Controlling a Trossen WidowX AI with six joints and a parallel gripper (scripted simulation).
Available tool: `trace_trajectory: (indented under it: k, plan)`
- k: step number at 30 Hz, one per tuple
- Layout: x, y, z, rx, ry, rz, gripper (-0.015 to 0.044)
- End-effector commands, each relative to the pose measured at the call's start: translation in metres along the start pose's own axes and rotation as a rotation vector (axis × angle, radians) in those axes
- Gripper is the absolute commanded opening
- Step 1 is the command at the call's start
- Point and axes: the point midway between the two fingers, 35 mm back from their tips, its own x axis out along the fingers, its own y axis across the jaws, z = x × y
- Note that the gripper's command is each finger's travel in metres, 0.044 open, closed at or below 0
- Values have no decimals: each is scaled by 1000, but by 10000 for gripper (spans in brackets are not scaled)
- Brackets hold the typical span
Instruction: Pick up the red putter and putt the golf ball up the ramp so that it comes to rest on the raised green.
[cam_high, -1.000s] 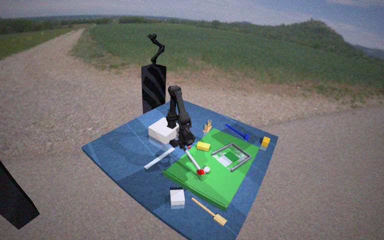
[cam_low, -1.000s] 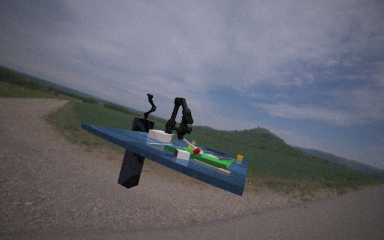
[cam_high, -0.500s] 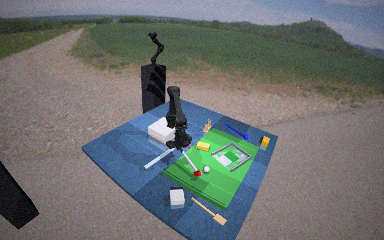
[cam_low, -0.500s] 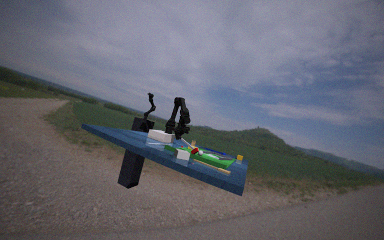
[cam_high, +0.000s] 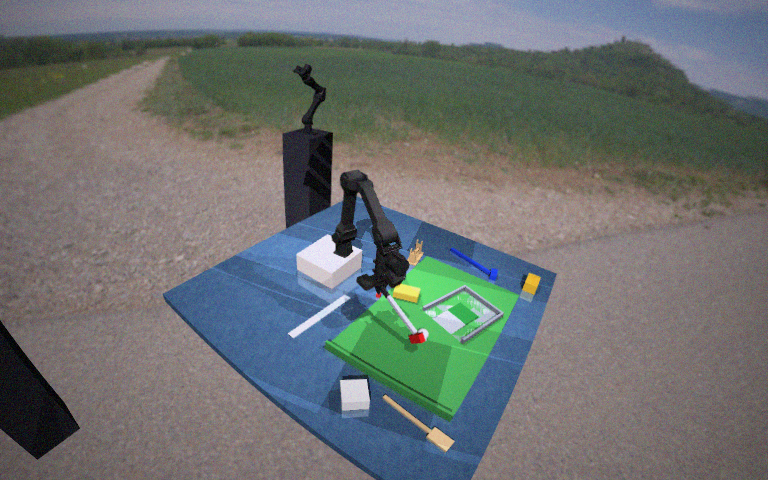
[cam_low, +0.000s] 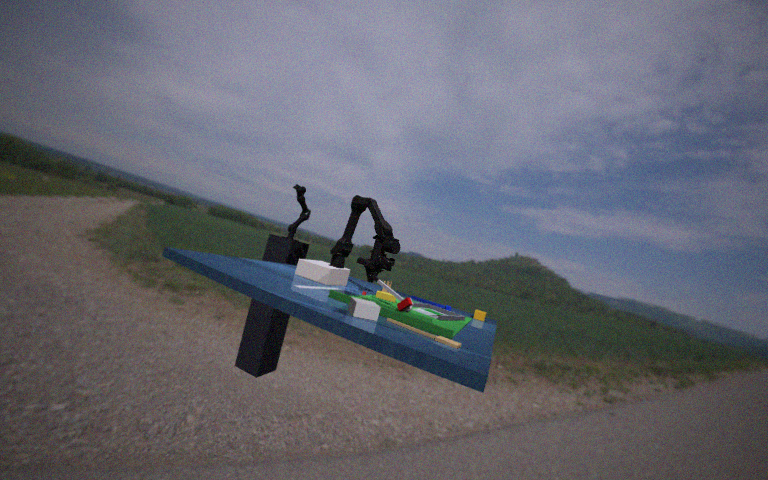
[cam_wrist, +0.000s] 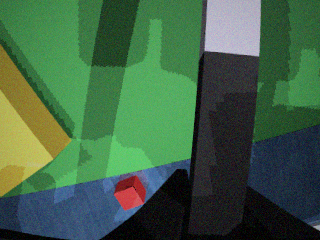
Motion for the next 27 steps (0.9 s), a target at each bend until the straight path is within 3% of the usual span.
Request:
trace_trajectory:
  k: [1, 7, 17, 27]
  plan:
    - [-1, 40, -7, 0, -6, 1, 0]
    - [-7, 40, -6, 0, -6, 2, 0]
    - [-60, 40, -7, 0, -6, 2, 0]
    - [-53, 40, -8, -3, -1, 4, 0]
